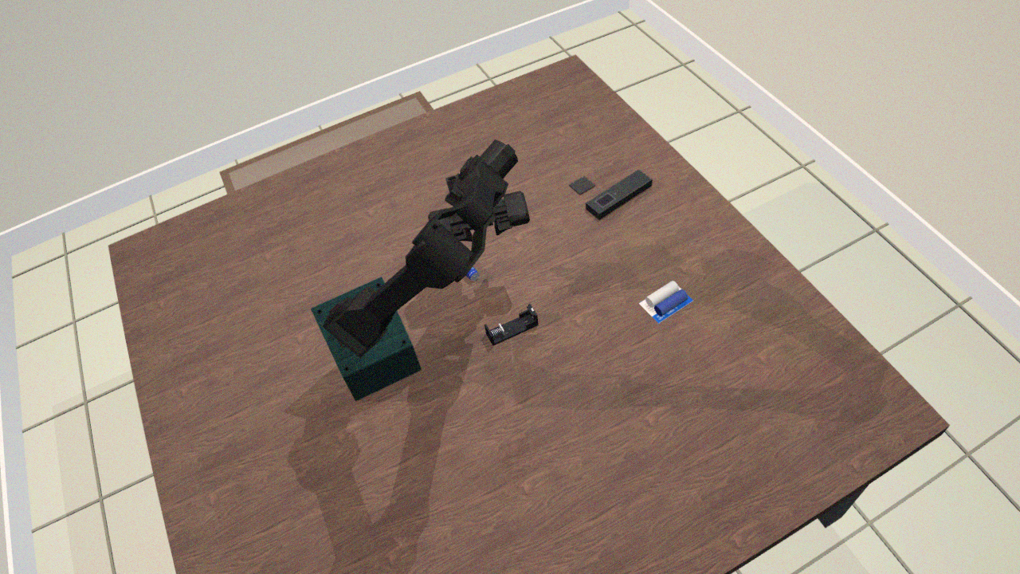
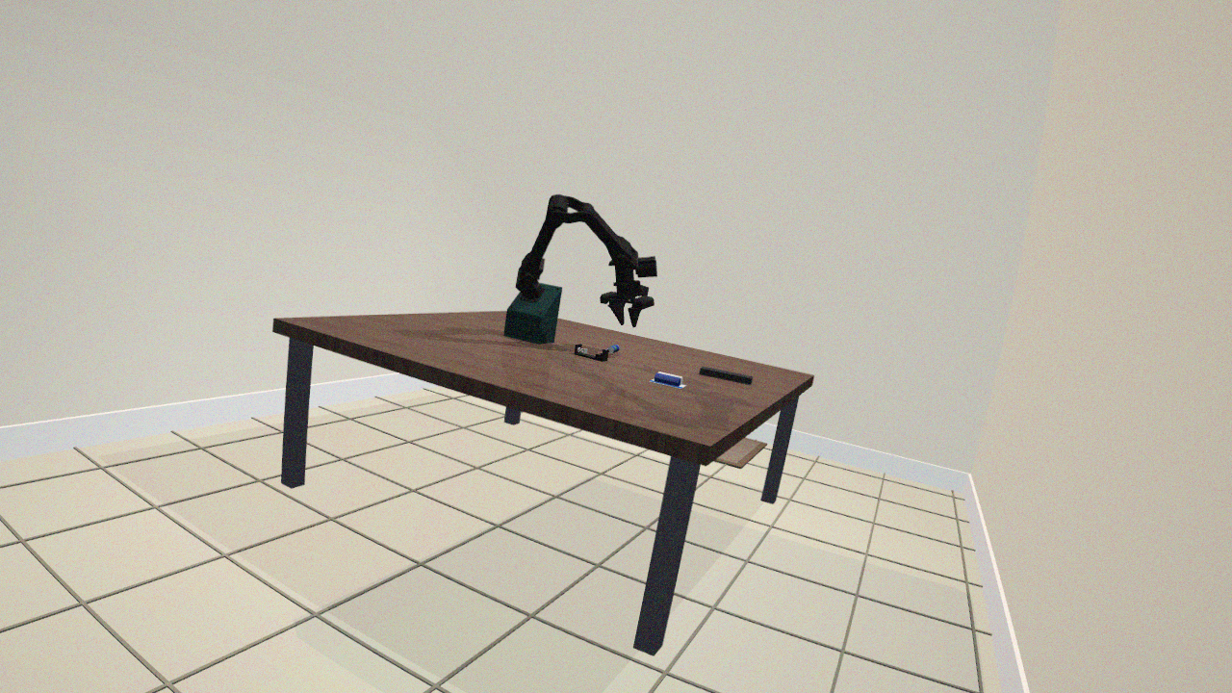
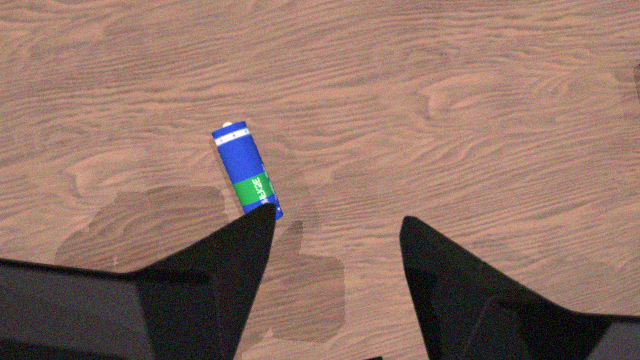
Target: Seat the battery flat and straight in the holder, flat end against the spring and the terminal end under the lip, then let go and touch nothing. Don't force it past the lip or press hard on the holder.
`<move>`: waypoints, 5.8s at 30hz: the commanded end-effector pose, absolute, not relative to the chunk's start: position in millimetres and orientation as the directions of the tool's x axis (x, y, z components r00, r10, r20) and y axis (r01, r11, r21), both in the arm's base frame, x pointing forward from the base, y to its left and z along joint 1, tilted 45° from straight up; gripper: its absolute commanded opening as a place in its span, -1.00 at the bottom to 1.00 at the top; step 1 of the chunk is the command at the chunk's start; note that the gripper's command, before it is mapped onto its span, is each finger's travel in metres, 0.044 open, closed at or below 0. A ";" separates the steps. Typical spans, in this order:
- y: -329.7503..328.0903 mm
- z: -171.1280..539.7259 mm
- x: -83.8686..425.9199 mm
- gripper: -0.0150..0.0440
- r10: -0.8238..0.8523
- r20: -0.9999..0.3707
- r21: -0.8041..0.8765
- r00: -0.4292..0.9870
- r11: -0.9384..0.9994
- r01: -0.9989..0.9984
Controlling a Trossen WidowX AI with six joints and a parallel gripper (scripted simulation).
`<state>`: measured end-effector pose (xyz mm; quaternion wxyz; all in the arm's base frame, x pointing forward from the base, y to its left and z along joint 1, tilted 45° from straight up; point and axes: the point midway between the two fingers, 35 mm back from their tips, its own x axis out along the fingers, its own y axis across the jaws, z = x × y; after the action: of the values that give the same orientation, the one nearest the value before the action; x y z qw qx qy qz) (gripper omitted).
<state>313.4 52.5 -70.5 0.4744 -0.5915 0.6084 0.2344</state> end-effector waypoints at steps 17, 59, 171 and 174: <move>33.9 -127.1 272.9 0.32 -0.693 -0.721 0.083 0.003 -0.090 -0.992; 10.2 -150.6 272.5 -0.23 -0.694 -0.719 0.083 0.003 -0.090 -0.992; -114.9 -13.1 279.4 -0.23 -0.581 -0.648 -0.658 0.494 0.752 0.021; -115.0 -13.3 278.9 -0.23 -0.581 -0.647 -0.659 0.494 0.752 0.021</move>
<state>281.7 -115.6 -11.7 0.8107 -0.2978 0.4669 -0.1899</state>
